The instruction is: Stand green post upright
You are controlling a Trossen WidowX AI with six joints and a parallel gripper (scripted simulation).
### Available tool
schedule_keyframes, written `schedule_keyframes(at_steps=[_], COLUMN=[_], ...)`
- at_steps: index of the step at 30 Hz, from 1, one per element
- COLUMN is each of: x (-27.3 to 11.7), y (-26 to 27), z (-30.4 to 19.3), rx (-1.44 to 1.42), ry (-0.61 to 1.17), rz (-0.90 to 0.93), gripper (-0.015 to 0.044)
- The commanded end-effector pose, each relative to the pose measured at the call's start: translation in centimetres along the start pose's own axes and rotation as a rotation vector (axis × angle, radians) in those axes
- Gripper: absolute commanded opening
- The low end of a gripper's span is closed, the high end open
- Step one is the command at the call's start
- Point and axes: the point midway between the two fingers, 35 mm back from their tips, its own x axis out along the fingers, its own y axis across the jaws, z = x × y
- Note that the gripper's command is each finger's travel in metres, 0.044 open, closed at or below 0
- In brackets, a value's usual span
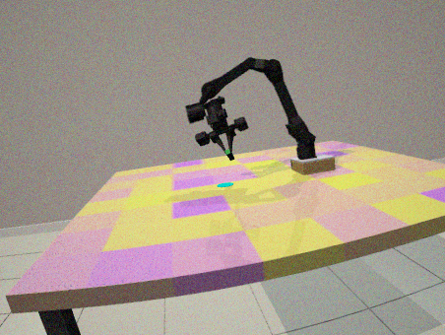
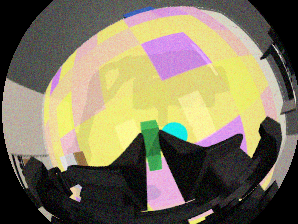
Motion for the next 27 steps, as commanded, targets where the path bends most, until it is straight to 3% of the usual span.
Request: schedule_keyframes(at_steps=[1,27], x=[0.34,0.53], y=[0.12,0.26], z=[-0.21,-0.44], rx=[-0.001,-0.031], ry=[-0.026,-0.205], rz=[0.014,0.033], gripper=[0.0022,0.0022])
